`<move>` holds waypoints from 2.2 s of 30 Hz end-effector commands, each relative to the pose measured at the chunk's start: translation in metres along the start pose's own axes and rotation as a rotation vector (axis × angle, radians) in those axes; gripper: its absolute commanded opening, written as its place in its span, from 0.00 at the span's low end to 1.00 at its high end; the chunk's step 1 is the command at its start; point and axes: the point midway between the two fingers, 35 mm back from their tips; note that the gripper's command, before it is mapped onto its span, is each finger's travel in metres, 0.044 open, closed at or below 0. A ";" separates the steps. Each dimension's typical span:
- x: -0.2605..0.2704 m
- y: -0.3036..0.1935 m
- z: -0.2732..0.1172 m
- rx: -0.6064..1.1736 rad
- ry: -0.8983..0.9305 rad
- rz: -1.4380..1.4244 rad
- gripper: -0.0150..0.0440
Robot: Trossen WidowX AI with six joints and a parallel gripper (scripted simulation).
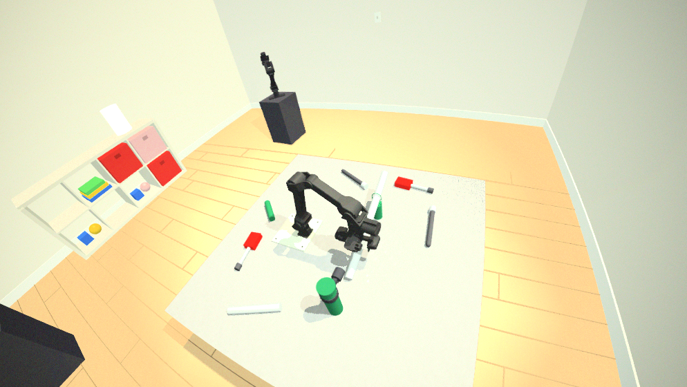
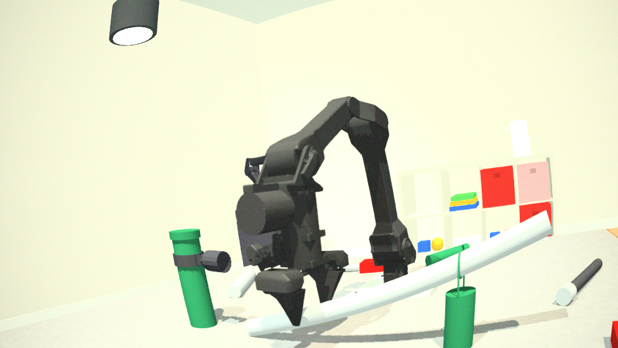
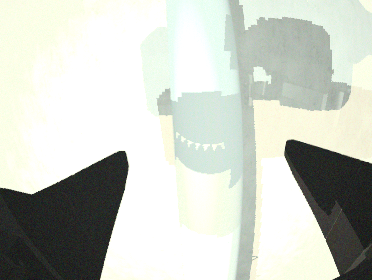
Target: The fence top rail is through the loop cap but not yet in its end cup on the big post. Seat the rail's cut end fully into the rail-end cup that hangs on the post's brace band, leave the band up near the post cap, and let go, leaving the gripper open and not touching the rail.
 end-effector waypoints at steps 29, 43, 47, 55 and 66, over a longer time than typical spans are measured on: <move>-0.002 -0.001 0.025 0.000 -0.003 0.004 0.45; 0.000 0.003 0.004 -0.060 -0.025 0.002 0.25; 0.000 0.006 -0.015 -0.132 -0.047 -0.002 0.25; -0.001 0.011 -0.056 -0.280 -0.083 -0.006 0.25; -0.002 0.011 -0.062 -0.302 -0.090 -0.007 0.25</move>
Point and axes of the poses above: the point midway between the two fingers, 35 mm back from their tips, its own z axis out along the fingers, its own x axis across the jaws, y = z × x, and after that the axes turned 15 degrees about -z, right-handed
